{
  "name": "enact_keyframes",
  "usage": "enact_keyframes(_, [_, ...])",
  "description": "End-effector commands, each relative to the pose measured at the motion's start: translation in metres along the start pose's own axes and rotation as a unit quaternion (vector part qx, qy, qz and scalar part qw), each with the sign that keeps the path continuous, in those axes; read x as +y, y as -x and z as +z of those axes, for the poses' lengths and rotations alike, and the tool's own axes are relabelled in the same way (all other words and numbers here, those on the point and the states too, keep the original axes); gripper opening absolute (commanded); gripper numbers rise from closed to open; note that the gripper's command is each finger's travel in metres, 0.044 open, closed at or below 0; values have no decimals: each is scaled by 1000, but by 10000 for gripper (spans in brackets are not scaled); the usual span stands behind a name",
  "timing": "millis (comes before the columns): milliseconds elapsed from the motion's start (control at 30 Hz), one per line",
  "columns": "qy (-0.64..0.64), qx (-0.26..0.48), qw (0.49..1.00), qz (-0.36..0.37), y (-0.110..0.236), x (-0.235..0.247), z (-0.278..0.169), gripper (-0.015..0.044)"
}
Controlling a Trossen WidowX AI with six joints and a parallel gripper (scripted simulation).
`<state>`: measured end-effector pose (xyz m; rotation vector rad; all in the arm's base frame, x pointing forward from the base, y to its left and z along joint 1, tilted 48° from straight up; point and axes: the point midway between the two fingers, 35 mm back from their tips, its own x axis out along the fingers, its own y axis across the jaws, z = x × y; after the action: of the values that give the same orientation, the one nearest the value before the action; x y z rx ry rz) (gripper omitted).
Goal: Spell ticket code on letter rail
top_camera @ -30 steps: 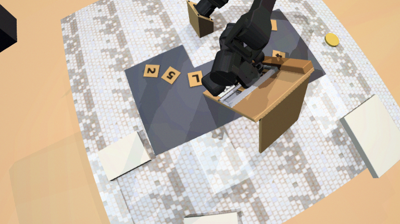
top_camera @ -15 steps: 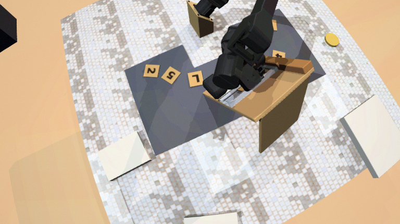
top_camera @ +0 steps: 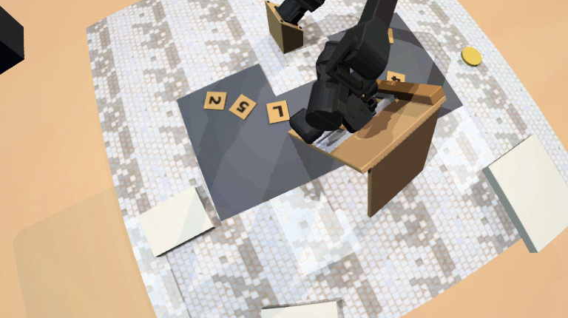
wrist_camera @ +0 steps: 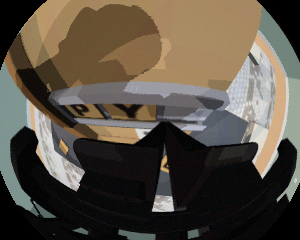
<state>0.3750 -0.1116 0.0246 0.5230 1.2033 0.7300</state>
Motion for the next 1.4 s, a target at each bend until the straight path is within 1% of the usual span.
enact_keyframes(0, [-2, -1, 1000, 2, -3, 0, 2, 0])
enact_keyframes(900, [-1, -2, 1000, 2, -13, 0, 10, 0])
enact_keyframes(1367, [-1, -2, 1000, 3, -11, 4, 9, 0])
